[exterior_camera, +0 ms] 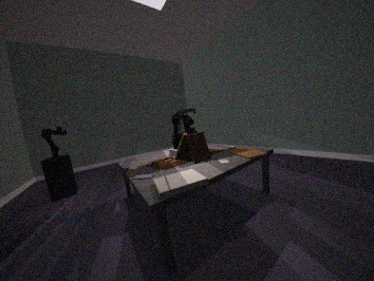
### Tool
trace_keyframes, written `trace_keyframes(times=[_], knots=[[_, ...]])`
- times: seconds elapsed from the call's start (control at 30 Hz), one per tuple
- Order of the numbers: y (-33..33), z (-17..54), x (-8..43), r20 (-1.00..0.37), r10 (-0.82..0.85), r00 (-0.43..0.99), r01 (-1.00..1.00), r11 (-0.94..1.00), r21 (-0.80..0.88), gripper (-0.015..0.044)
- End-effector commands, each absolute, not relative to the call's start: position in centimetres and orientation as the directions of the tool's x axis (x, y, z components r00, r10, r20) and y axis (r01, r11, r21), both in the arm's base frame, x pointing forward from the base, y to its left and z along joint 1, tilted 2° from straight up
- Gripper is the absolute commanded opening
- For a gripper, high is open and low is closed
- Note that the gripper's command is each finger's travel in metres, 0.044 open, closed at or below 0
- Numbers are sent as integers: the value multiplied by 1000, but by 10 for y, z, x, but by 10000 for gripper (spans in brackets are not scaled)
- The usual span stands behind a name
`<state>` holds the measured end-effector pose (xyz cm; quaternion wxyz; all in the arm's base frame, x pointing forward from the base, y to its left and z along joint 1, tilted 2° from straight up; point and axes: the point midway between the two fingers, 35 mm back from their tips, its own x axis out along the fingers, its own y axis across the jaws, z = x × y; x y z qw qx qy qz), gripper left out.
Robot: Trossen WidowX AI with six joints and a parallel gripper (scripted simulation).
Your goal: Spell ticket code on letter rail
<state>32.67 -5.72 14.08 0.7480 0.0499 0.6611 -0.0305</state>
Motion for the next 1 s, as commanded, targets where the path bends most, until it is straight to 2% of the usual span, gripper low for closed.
trace_keyframes(times=[0.0, 0.97], knots=[[-58, 139, 329, -992, 17, 122, 118, 993, 31, 0], [-60, 134, 334, -992, 16, 123, 118, 993, 31, 0]])
